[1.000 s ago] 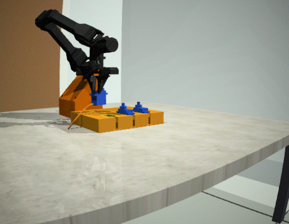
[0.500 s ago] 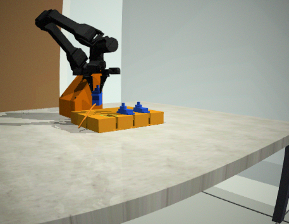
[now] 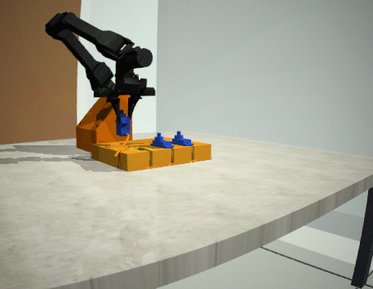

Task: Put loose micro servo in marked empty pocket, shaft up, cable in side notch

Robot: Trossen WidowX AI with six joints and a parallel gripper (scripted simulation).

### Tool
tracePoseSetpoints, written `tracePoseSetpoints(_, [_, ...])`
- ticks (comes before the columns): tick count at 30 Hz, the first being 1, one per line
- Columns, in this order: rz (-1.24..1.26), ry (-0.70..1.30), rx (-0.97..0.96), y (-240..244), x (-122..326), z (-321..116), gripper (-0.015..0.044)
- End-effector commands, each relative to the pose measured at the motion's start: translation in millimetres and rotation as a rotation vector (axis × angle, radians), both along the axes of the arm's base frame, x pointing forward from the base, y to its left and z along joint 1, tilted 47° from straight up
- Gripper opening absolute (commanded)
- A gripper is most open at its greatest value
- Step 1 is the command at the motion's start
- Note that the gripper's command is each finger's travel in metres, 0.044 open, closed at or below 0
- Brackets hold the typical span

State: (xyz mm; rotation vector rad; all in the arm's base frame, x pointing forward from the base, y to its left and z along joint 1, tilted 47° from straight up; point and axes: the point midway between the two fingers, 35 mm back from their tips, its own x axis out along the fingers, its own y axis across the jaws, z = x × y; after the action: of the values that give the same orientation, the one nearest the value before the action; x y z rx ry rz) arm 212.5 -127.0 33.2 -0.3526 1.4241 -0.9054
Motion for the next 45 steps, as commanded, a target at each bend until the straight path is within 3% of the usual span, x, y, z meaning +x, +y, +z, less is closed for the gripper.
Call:
tracePoseSetpoints(1, [0.114,0.119,0.012,0,0,1,0.0])
tracePoseSetpoints(13, [0.15,0.155,0.017,-1,4,1,0.0])
tracePoseSetpoints(39, [0.15,0.149,0.016,-17,103,4,0.0])
tracePoseSetpoints(45, [0.15,0.149,0.016,-18,108,4,0.0])
